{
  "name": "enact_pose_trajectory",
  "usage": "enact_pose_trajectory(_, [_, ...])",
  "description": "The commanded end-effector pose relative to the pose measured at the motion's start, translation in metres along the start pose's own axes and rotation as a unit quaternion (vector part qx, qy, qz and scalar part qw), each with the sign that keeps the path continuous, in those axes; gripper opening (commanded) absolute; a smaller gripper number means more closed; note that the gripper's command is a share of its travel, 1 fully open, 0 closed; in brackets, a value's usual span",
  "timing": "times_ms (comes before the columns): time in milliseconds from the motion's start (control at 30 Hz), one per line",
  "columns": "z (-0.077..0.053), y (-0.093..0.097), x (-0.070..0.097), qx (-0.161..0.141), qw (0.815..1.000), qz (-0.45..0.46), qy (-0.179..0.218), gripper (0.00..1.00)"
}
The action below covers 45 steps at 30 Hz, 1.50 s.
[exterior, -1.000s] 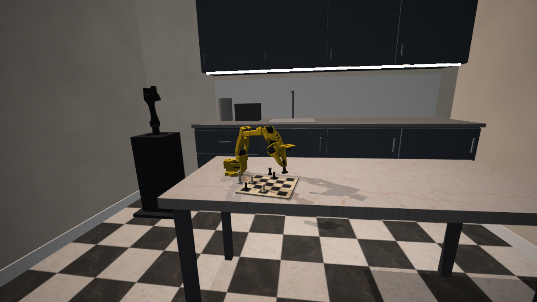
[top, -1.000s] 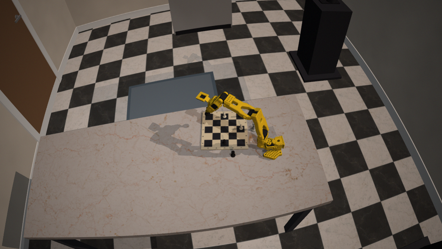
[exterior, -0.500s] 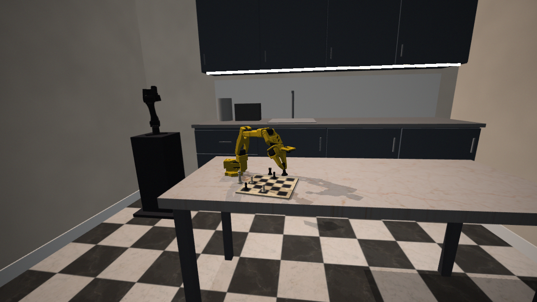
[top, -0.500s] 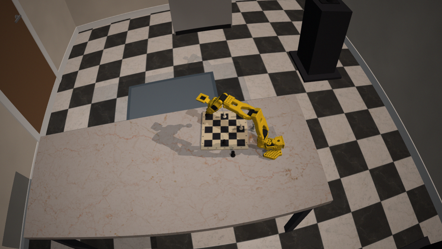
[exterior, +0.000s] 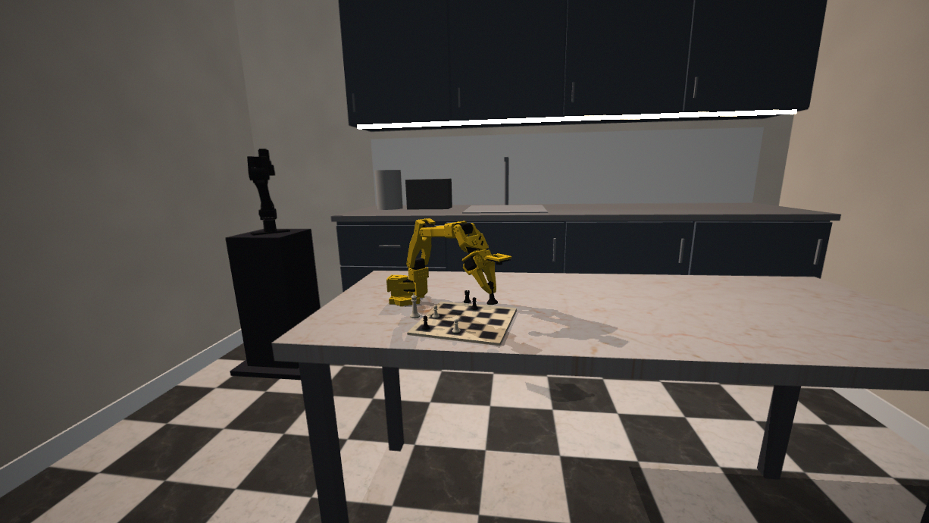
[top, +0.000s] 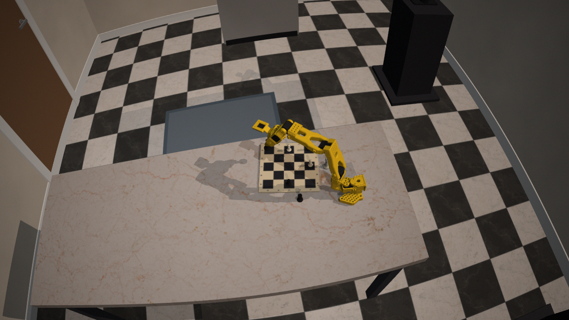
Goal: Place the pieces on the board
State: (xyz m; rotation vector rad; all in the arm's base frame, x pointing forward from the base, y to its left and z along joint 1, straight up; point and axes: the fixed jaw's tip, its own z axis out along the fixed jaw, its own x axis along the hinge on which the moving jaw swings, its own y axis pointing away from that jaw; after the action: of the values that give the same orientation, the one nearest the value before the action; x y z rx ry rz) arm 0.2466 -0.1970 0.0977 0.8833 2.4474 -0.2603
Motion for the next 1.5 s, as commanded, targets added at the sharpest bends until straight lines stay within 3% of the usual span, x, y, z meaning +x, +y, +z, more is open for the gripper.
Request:
enact_pose_trajectory(0, [-0.002,-0.001,0.002,0.000,1.000,0.000,0.002,0.00])
enact_pose_trajectory(467, [0.007,-0.001,0.007,0.000,1.000,0.000,0.002,0.00])
enact_pose_trajectory(967, [0.030,-0.001,0.020,0.000,1.000,0.000,0.002,0.00])
enact_pose_trajectory(1467, [0.044,-0.001,0.029,0.000,1.000,0.000,0.003,0.00])
